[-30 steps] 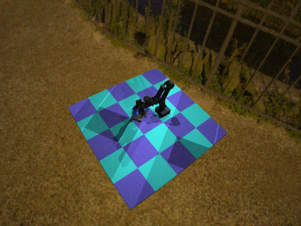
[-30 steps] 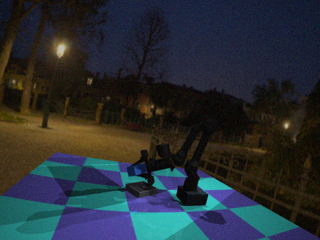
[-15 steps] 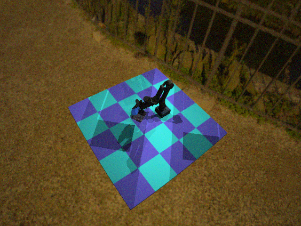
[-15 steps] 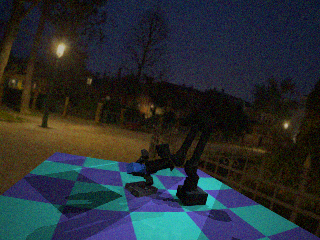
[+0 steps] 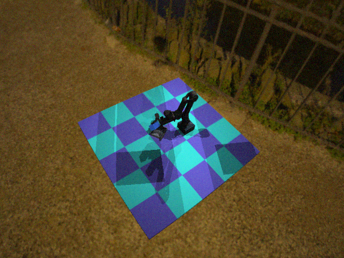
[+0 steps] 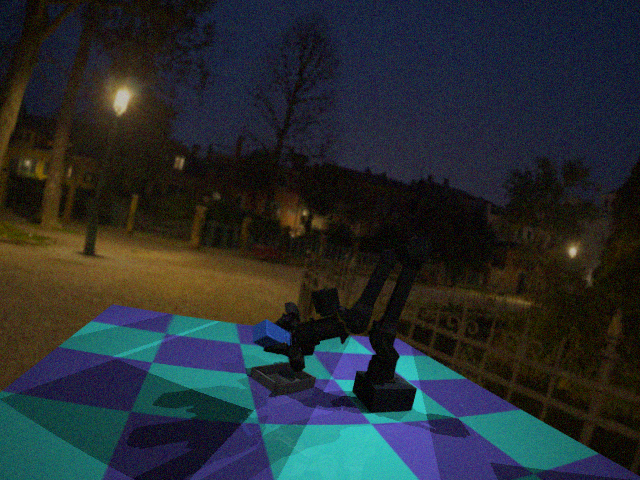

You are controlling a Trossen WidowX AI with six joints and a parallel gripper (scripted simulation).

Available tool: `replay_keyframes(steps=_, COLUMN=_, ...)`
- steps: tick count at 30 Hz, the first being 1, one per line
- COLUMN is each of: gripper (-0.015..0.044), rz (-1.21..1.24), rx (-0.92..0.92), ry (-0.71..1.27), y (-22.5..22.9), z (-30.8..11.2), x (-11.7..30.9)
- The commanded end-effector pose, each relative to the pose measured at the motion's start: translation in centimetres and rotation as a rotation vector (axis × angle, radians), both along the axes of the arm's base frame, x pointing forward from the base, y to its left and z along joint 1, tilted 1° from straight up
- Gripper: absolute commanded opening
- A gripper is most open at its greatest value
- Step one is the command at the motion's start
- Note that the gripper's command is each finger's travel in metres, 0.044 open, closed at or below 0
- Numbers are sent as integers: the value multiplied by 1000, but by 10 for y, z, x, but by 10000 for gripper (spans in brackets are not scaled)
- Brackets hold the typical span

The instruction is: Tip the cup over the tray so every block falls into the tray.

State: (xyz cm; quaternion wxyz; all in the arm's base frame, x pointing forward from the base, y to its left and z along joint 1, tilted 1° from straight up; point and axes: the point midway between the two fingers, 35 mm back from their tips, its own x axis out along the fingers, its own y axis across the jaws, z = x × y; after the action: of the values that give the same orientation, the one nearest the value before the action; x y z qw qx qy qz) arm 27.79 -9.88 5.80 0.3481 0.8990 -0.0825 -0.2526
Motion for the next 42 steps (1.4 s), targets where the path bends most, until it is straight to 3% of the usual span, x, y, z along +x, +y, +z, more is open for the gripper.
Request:
replay_keyframes(steps=1, gripper=0, rz=-37, rx=75, ry=-25, y=0, z=-2, x=0)
replay_keyframes(steps=28, gripper=0, rz=-270, rx=577, ry=-216, y=0, z=-4, x=2)
replay_keyframes(steps=42, gripper=0, rz=-264, rx=583, ry=-253, y=0, z=-4, x=1)
